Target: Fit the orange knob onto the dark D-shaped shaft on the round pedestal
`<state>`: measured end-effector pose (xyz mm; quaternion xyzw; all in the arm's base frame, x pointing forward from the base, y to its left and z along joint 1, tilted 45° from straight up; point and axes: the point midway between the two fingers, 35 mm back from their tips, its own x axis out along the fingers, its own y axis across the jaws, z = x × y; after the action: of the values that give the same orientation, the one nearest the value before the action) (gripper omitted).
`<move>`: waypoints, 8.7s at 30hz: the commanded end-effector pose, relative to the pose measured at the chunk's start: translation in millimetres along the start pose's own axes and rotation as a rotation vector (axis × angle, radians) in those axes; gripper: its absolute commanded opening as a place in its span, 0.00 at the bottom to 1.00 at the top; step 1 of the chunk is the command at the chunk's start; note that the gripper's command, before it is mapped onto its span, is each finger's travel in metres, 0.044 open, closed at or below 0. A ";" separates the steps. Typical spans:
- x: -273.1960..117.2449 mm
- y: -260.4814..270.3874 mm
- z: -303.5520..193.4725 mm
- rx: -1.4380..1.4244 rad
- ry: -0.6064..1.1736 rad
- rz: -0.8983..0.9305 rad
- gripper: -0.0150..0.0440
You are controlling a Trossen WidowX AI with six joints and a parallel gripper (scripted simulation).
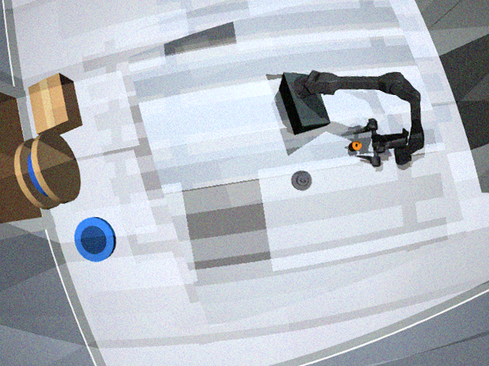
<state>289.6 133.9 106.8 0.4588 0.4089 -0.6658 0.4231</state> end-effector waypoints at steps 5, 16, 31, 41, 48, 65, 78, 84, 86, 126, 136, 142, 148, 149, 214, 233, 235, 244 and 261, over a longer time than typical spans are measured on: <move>-1.1 -2.6 12.7 0.010 0.119 -0.040 1.00; -15.7 -1.1 25.2 0.001 1.013 -0.009 1.00; -16.3 -1.3 25.9 -0.001 1.027 -0.004 1.00; -16.0 -1.5 25.5 -0.741 0.969 0.413 1.00; -15.9 -1.4 25.0 -1.345 0.827 0.755 1.00; -15.8 -1.3 24.8 -1.641 0.721 0.922 1.00; -14.4 -1.1 22.5 -1.641 0.721 0.922 1.00; 1.4 -1.6 -4.1 -1.640 0.723 0.923 1.00; 2.1 -1.6 -5.1 -1.640 0.723 0.923 1.00; 36.4 -1.1 -62.8 -1.640 0.725 0.924 1.00; 43.4 -2.8 -74.4 -1.639 0.727 0.925 1.00; 43.4 -2.8 -74.4 -1.639 0.727 0.925 0.73; 43.4 -2.8 -74.4 -1.639 0.727 0.925 0.50; 43.4 -2.8 -74.4 -1.639 0.727 0.925 0.49; 25.9 50.7 65.5 -1.661 0.688 0.925 0.25; 70.8 85.8 80.9 -1.662 0.683 0.917 0.25; 75.9 88.9 82.6 -1.663 0.684 0.916 0.25; 99.7 102.1 91.0 -1.661 0.686 0.913 0.25; 148.4 121.5 108.3 -1.654 0.691 0.911 0.25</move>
<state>340.2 -21.2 -18.9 0.3036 0.6320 0.2255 0.6764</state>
